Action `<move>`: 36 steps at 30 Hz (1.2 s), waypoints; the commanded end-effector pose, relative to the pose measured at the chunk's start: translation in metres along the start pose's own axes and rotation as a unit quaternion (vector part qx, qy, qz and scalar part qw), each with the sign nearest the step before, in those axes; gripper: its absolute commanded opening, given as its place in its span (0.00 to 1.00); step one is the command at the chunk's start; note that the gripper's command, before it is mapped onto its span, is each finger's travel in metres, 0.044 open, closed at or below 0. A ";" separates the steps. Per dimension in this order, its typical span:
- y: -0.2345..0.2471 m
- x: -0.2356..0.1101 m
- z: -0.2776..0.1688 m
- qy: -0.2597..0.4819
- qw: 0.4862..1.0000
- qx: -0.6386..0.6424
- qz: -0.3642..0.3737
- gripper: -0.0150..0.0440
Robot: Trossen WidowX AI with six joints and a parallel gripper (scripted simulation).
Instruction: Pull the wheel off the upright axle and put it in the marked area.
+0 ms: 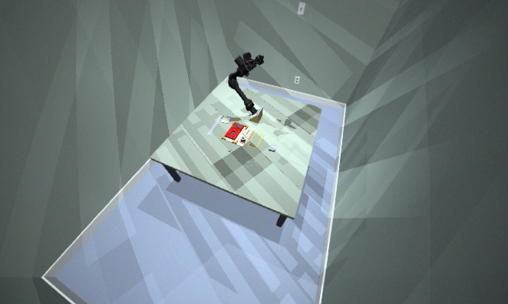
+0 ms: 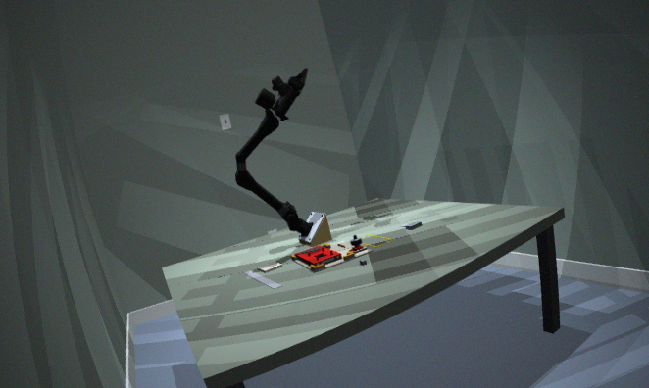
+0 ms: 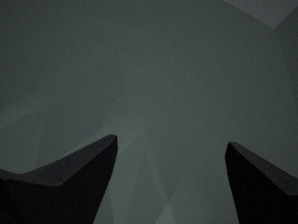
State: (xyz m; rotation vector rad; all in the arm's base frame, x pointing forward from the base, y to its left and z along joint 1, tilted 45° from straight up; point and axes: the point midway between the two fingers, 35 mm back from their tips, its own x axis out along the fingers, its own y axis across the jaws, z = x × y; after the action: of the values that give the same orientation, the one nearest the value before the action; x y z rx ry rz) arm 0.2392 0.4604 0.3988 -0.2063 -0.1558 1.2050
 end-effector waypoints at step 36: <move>-0.162 -0.116 -0.314 0.317 0.609 0.524 -0.505 0.76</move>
State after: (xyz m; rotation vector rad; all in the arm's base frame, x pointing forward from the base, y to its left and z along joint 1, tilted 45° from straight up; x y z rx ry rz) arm 0.4124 0.2934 0.1520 0.4354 0.9349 0.0123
